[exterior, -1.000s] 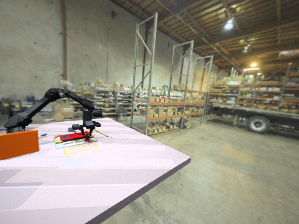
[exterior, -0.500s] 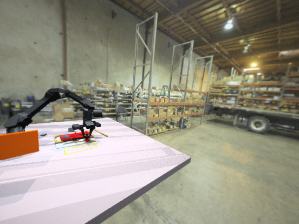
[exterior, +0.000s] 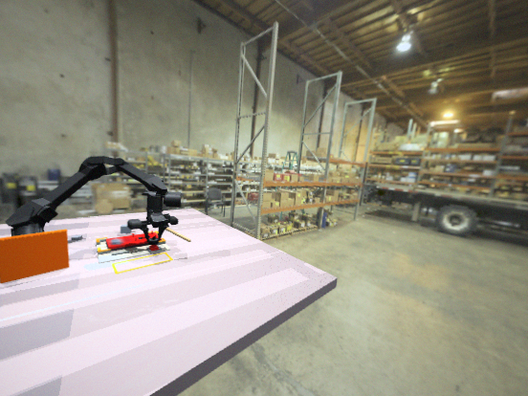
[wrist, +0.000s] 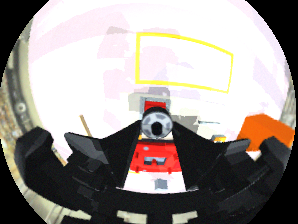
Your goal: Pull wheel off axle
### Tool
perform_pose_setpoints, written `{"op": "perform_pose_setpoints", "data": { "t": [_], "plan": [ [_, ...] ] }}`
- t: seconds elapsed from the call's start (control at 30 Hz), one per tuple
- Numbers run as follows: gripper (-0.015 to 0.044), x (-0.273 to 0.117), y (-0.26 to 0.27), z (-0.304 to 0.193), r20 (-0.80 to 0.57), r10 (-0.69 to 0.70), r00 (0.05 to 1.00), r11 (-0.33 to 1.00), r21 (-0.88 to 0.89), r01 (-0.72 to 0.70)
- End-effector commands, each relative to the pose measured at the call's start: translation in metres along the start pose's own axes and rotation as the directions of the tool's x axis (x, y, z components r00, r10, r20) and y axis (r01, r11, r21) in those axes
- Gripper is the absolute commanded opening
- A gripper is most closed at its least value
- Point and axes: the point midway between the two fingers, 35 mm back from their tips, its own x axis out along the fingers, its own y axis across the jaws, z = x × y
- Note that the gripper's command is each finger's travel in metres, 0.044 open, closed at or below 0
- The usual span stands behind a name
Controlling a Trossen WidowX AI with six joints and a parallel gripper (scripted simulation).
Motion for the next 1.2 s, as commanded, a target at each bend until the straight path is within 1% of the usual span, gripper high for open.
{"op": "perform_pose_setpoints", "data": {
  "t": [0.0,1.17],
  "plan": [
    [0.0,-0.013,-0.002,0.002,0.003,0.013,1.0,1.0,0.015,-0.013],
    [0.0,-0.025,-0.002,0.002,0.003,0.017,1.0,1.0,0.017,-0.017]
  ]
}}
